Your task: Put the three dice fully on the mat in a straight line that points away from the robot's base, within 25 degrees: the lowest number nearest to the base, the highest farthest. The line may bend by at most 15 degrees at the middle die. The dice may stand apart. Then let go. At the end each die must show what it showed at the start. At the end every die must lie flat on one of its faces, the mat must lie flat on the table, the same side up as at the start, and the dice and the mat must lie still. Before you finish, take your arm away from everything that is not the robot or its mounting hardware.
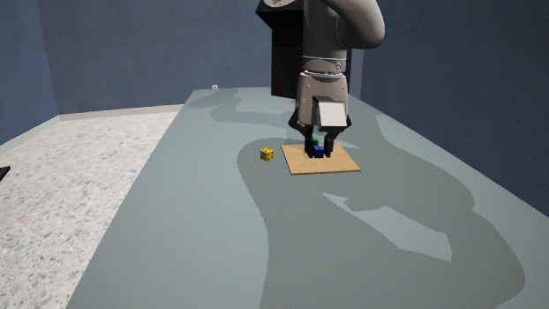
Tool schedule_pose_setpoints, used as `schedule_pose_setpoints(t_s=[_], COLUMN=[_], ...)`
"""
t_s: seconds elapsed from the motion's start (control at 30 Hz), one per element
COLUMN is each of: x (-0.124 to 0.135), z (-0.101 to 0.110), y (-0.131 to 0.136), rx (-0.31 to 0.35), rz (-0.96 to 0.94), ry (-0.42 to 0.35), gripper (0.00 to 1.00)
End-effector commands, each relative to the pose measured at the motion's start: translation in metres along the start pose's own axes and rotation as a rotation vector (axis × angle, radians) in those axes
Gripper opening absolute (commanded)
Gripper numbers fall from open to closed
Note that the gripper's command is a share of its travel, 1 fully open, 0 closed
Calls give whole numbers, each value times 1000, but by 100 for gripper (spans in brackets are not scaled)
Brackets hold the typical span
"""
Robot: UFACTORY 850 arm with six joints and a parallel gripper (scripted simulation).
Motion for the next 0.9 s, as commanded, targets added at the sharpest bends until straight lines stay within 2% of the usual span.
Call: schedule_pose_setpoints(t_s=[0.0,0.37,0.6,0.87], x=[0,0,0,0], z=[0,1,8,45], y=[0,0,0,0], rx=[0,0,0,0], rz=[0,0,0,0], ry=[1,1,1,1], gripper=[36,36,36,36])
Point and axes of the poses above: the point where the finger pads meet when closed, its own z axis back along the fingers, its own y axis across the jaws, x = y × z, the point moved 8 cm from there along z, back along the fingers, and after that the axes turned 3 degrees about z, right-handed, at the moved point
